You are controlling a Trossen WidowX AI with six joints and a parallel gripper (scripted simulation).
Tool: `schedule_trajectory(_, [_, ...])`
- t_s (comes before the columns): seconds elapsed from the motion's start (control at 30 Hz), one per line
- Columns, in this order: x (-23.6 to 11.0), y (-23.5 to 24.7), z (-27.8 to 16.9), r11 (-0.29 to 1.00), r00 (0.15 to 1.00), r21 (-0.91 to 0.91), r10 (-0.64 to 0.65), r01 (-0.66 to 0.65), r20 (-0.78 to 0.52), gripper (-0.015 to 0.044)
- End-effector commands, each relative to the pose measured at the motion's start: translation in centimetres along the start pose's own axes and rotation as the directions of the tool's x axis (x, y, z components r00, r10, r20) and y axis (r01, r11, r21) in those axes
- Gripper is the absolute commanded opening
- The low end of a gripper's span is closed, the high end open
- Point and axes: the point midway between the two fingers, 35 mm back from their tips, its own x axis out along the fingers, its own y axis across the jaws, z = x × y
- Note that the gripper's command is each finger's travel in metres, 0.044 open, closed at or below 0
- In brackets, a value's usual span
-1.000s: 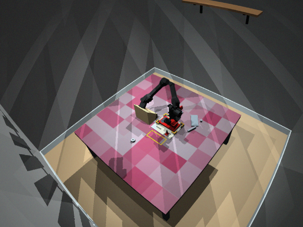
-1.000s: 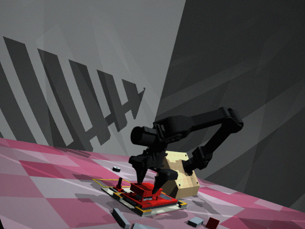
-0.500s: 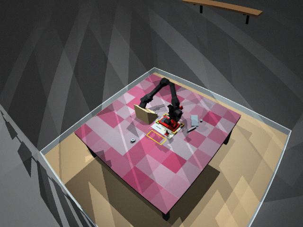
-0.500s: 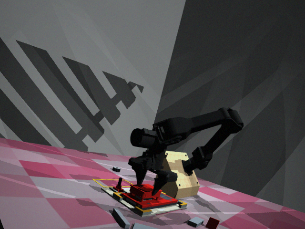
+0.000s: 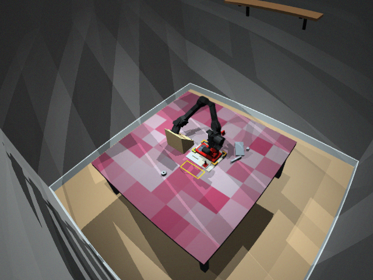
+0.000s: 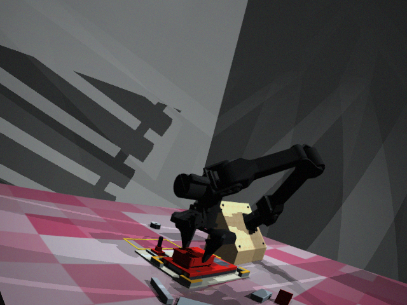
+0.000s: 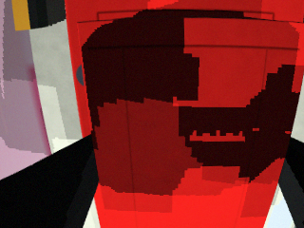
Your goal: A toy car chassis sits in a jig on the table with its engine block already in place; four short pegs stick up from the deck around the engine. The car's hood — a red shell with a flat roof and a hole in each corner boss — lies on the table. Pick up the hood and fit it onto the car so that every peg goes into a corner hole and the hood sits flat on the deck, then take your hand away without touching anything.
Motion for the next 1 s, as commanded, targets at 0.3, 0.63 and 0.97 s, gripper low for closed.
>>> schedule_trajectory(0.3, [0.49, 0.02, 0.02, 1.0, 1.0, 0.004, 0.002, -0.002, 0.001, 0.0])
schedule_trajectory(0.63, [0.61, 0.02, 0.0, 1.0, 1.0, 0.0, 0.0, 0.0, 0.0, 0.0])
schedule_trajectory(0.97, [0.65, 0.02, -0.01, 1.0, 1.0, 0.0, 0.0, 0.0, -0.001, 0.0236])
